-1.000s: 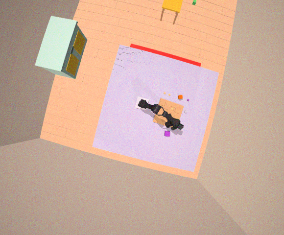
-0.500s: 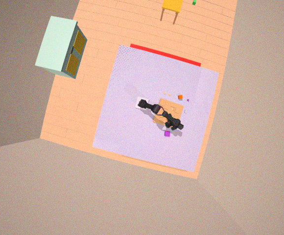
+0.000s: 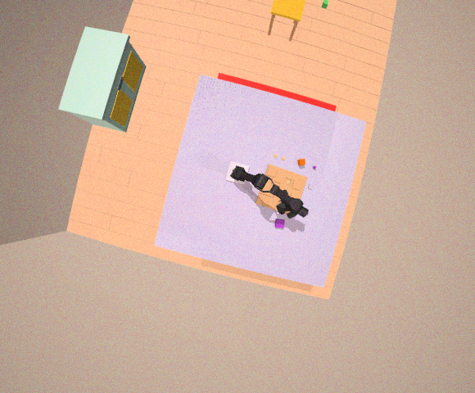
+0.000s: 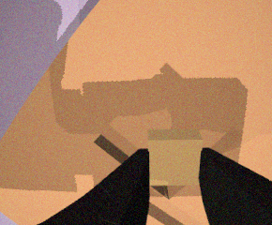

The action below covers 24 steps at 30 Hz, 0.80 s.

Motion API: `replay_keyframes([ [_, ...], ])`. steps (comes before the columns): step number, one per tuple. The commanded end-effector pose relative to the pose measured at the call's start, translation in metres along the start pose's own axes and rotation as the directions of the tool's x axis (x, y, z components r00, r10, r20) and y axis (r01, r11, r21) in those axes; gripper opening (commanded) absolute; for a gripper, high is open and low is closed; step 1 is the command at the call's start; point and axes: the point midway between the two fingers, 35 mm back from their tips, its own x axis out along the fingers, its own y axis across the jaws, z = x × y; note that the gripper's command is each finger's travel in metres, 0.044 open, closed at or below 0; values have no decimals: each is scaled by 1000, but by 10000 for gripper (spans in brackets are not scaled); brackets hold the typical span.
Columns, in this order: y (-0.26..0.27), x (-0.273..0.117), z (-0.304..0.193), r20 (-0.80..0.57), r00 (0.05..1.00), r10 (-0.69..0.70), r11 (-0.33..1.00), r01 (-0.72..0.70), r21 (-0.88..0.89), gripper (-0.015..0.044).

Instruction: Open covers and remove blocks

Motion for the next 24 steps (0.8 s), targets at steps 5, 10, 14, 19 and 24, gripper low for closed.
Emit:
replay_keyframes([
  [5,0,-13,0,2,1000,3,1000,-3,0,80],
  [10,-1,-19,1,3,1000,3,1000,-3,0,80],
  [14,-1,-23,1,3,1000,3,1000,-3,0,80],
  [19,0,-36,0,3,1000,3,1000,-3,0,80],
  [24,0,-49,0,3,1000,3,1000,-3,0,80],
])
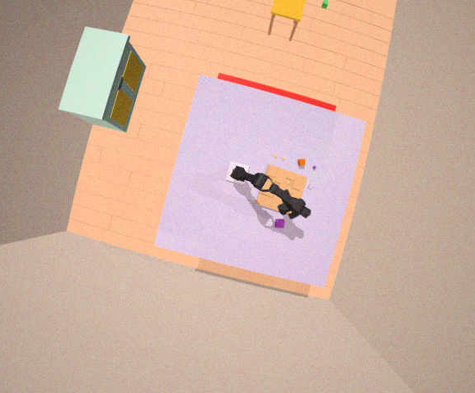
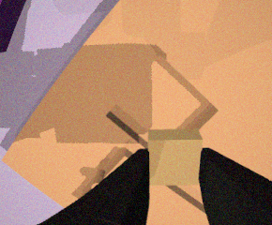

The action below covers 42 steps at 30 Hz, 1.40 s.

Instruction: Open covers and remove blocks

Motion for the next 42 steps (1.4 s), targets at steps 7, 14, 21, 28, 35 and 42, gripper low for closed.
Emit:
replay_keyframes([
  [7,0,-29,1,2,1000,4,1000,-4,1,80],
  [14,4,-33,10,3,1000,5,1000,-5,1,80],
  [21,14,-33,36,6,1000,6,1000,-6,1,80],
  [28,22,-33,63,9,1000,7,1000,-7,0,80],
  [35,28,-33,89,11,1000,7,1000,-7,0,80],
  [42,32,-34,116,14,1000,8,1000,-8,0,80],
])
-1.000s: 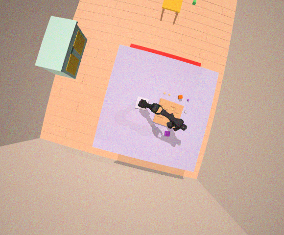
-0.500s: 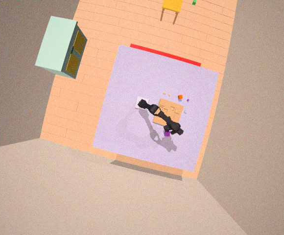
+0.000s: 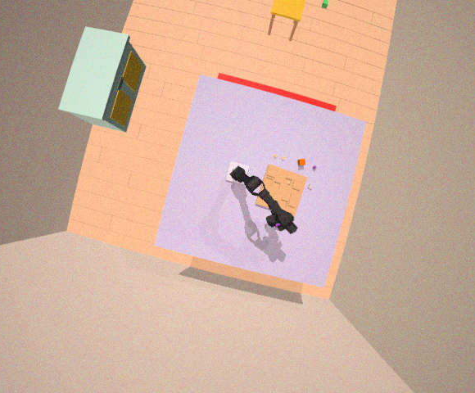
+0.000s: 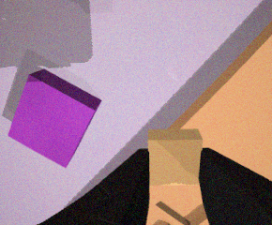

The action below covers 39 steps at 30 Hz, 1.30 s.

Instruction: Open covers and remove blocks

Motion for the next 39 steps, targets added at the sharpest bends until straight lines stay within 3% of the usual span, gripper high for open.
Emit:
replay_keyframes([
  [1,1,2,19,7,1000,-2,1000,2,-3,80],
  [14,3,2,66,12,1000,-2,1000,2,-3,80],
  [39,7,37,67,12,1000,-2,1000,2,-3,80],
])
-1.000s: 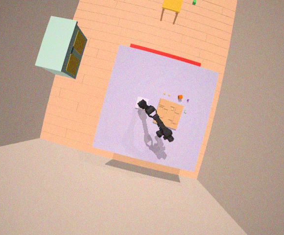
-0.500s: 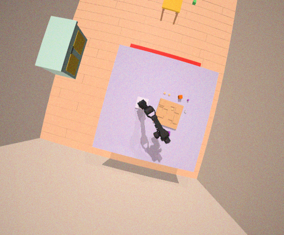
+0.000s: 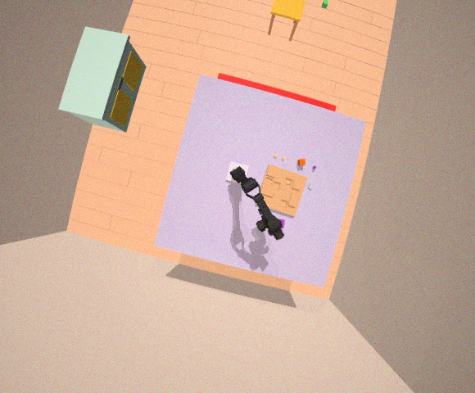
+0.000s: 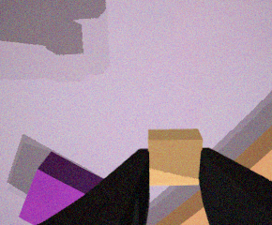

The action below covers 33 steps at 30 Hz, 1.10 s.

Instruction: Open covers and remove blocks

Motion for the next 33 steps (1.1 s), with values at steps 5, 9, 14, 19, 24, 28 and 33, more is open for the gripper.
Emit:
replay_keyframes([
  [5,0,17,1,5,1000,-6,1000,6,-4,80],
  [9,0,24,1,5,1000,-6,1000,6,-4,80],
  [14,0,32,1,5,1000,-6,1000,6,-4,80],
  [19,-1,40,1,5,1000,-6,1000,6,-4,80],
  [24,-1,48,1,5,1000,-6,1000,6,-4,80],
  [28,-2,55,1,5,1000,-6,1000,6,-4,80],
  [33,-3,63,1,5,1000,-6,1000,6,-4,80],
])
